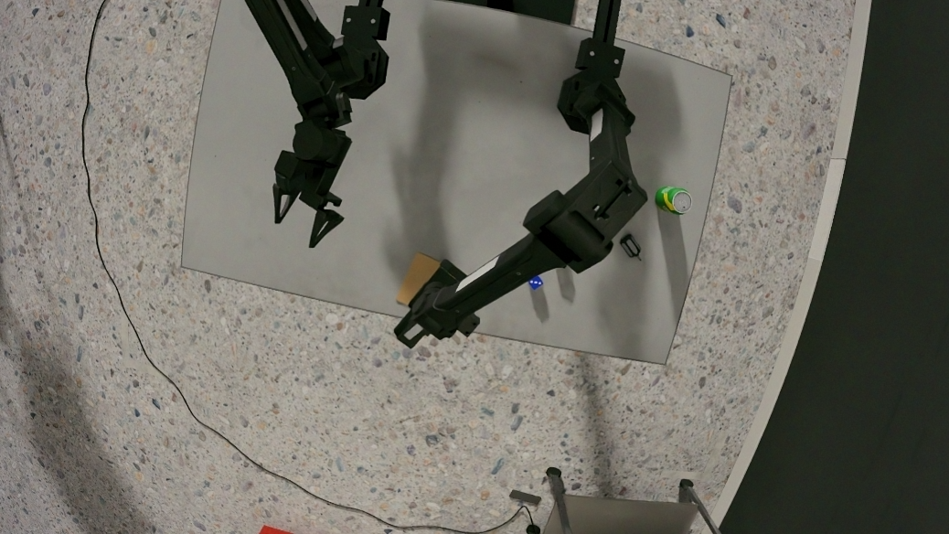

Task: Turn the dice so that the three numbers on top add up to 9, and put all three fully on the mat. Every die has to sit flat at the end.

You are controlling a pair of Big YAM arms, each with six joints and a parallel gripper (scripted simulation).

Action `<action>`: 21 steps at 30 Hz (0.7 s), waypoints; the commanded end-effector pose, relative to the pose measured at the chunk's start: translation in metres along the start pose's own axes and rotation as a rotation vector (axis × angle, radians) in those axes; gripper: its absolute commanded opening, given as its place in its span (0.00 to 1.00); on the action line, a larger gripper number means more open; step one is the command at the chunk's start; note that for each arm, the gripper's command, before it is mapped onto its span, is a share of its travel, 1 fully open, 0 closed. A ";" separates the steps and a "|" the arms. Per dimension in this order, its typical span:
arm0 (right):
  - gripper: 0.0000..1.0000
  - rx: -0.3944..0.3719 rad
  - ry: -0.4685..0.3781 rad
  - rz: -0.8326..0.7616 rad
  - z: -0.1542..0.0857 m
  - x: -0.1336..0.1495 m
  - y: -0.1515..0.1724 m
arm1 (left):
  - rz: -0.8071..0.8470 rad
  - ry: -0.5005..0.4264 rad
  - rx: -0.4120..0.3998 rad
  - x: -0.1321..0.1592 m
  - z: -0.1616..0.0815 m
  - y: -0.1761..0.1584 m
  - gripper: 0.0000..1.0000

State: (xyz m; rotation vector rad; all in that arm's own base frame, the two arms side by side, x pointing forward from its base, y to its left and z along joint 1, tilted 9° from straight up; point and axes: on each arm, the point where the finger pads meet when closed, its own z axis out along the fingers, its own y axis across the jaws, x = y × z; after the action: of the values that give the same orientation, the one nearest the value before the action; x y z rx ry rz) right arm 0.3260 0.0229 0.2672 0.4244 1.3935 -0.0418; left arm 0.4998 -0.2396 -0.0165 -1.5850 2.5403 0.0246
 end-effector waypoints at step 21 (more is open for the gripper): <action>1.00 -0.001 -0.005 0.005 0.001 -0.003 0.001 | 0.030 -0.001 0.039 -0.014 -0.014 -0.004 1.00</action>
State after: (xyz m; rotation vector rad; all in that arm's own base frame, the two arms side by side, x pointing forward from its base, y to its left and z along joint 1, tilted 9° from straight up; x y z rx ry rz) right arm 0.3260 0.0229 0.2672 0.4244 1.3935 -0.0418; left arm 0.4963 -0.2377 -0.0180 -1.5685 2.5533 0.0320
